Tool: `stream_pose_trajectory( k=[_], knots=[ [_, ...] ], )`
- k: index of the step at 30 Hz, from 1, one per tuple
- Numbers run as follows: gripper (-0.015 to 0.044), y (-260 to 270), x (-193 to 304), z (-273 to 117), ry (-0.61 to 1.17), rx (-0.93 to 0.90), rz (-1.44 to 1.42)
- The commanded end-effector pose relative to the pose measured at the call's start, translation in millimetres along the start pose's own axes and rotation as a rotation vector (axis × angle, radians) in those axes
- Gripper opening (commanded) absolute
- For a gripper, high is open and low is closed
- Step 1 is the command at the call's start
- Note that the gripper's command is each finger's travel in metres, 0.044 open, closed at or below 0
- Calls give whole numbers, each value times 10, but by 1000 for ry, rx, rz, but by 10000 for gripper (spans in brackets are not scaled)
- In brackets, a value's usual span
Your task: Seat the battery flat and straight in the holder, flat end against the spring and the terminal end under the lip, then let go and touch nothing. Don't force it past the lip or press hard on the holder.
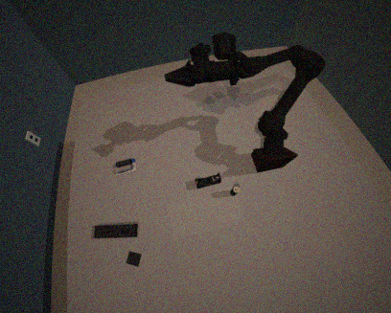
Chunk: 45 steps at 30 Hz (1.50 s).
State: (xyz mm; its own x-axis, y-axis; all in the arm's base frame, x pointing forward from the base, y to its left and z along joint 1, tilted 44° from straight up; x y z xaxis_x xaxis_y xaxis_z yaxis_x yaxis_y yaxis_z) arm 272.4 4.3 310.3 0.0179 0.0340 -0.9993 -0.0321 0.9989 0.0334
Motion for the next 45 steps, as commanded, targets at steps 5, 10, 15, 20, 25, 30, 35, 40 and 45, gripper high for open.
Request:
stream_pose_trajectory(
  k=[5, 10, 15, 20, 25, 30, 35, 40, 45],
  knots=[
    [269, 245, 482, 286, 274, -22, 155],
    [137, 639, 1183, 448, 643, 25, 285],
    [6, 1021, 1865, 361, 978, 158, 308],
    [0, 1318, 2458, 82, 1235, 361, 220],
    [0, 1500, 2922, -299, 1375, 603, 33],
    [0, 1581, 3252, -699, 1373, 840, -226],
    [0, 1591, 3326, -808, 1346, 901, -309],
    [0, 1591, 3326, -808, 1346, 901, -309],
    [0, 1505, 3426, -800, 1346, 901, -309]
  ],
)
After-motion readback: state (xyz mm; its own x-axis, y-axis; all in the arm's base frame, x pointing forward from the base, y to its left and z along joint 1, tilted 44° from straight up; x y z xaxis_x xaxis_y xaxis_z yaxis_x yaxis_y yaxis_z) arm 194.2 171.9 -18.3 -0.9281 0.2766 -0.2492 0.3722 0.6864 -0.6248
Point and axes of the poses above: the point midway between the two fingers, 35 mm back from their tips, its own z axis out along the fingers, its own y axis across the jaws, x = y × z, the point moved 4 cm from there along -z, back along the fingers, and after that the axes turned 2 degrees about z, right-handed, at the moved point
